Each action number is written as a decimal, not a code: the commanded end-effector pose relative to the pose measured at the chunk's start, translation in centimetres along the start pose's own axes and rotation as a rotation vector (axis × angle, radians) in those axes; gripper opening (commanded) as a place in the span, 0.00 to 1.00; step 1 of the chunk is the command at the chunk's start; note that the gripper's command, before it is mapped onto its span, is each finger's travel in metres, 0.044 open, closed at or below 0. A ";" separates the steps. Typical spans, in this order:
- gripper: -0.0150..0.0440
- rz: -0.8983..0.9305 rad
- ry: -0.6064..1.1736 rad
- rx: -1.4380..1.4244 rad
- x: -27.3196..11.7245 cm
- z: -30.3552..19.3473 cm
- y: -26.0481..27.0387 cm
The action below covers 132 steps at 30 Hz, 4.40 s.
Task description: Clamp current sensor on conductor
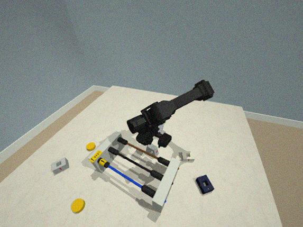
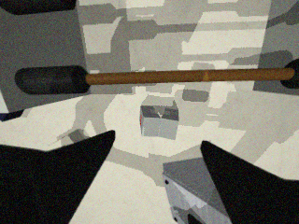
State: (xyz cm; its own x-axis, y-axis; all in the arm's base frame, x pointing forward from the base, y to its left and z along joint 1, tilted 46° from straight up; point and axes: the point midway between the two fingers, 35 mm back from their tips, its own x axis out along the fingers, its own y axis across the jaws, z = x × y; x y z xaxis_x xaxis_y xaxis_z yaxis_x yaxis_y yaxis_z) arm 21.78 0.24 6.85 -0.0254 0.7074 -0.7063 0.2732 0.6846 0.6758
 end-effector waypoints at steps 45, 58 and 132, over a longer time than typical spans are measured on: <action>0.62 0.004 0.002 -0.001 4.6 -0.2 0.1; 0.25 -0.003 0.000 0.005 0.3 0.4 0.0; 0.25 -0.183 -0.222 -1.650 -7.1 16.3 2.1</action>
State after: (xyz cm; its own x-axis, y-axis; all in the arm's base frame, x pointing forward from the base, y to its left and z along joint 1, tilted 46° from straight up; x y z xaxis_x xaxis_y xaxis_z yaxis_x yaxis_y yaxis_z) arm 36.50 -6.33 9.95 0.2075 0.6646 -0.7178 -0.9420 0.3335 0.0364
